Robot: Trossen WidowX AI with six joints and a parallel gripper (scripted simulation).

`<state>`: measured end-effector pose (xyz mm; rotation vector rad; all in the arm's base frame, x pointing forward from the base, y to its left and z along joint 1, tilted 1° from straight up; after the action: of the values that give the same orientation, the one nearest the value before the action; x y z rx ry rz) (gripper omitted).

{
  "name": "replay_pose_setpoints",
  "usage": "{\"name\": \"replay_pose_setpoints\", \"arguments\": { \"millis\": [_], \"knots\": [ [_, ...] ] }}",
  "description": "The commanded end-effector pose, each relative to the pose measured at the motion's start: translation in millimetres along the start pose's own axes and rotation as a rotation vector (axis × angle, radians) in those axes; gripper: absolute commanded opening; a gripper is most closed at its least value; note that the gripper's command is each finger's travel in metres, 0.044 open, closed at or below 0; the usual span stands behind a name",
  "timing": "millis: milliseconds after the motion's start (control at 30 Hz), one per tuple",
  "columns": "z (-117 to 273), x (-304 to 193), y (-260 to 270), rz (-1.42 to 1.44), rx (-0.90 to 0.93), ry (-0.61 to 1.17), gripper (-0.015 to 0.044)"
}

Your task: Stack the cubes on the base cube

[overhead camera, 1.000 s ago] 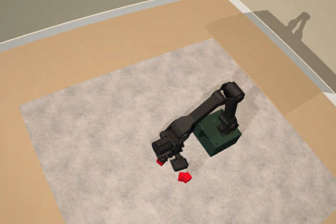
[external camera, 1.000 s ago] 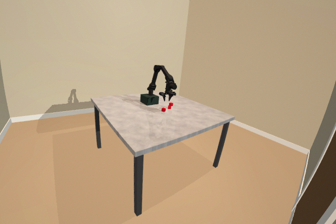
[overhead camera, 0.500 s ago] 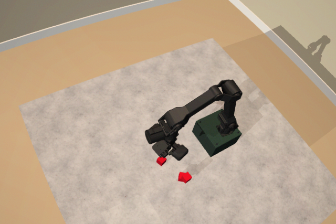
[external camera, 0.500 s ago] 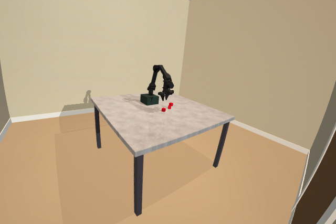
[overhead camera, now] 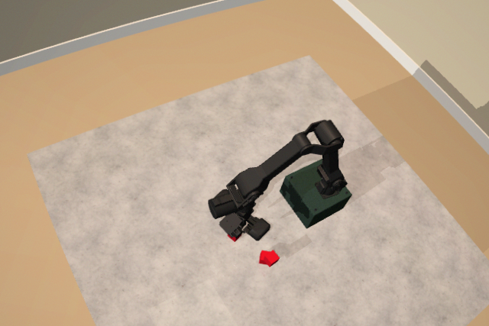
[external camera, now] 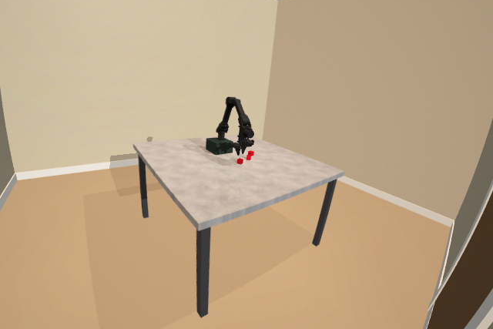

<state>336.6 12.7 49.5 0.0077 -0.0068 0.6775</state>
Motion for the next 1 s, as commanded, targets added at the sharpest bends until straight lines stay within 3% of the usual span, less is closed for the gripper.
{"name": "replay_pose_setpoints", "arguments": {
  "millis": [0, 967],
  "knots": [
    [-6, 1, -1, 0.005, -0.008, -0.012, 0.0265],
    [-52, 1, -1, 0.005, -0.008, -0.012, 0.0265]
  ]
}}
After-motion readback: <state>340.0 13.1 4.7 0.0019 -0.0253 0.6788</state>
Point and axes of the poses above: the point midway between the two fingers, 35 mm back from their tips, its own z axis back along the fingers, its own y axis across the jaws, x = y × z, the point moved 4 cm from there along z, back along the fingers, and after that the axes turned 13 degrees about z, right-handed, at the moved point
